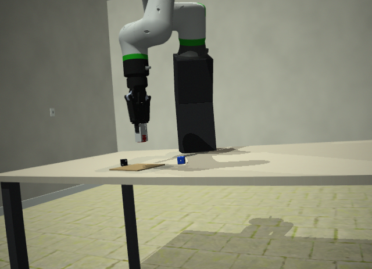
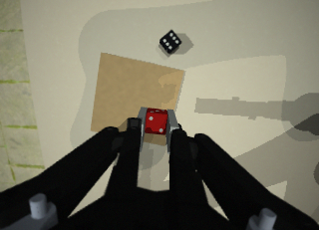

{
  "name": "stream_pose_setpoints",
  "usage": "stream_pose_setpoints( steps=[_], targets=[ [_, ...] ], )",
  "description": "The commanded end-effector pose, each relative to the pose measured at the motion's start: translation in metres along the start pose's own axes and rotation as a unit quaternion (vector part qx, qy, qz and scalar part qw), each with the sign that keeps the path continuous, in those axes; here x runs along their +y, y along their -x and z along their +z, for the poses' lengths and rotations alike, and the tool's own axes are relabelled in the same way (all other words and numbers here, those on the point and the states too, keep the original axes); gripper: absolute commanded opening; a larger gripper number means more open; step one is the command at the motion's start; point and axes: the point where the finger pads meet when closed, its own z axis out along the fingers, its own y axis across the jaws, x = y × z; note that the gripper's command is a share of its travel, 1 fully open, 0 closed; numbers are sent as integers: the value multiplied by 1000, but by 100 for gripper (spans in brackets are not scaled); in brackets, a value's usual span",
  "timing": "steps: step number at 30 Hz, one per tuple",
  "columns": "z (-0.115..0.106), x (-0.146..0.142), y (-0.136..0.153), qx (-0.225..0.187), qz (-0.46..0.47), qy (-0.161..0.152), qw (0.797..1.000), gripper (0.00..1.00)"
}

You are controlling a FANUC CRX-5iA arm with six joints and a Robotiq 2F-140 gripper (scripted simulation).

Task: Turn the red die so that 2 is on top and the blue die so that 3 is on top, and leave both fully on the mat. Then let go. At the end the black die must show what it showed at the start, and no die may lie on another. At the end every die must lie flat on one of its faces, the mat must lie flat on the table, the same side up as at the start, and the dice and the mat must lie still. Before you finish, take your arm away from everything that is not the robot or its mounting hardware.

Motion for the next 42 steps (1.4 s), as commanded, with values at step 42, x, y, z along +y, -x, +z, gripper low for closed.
stream_pose_setpoints(
  steps=[42],
  targets=[
    [79, -1, 0, 0, 0, 0, 1000, 13]
  ],
)
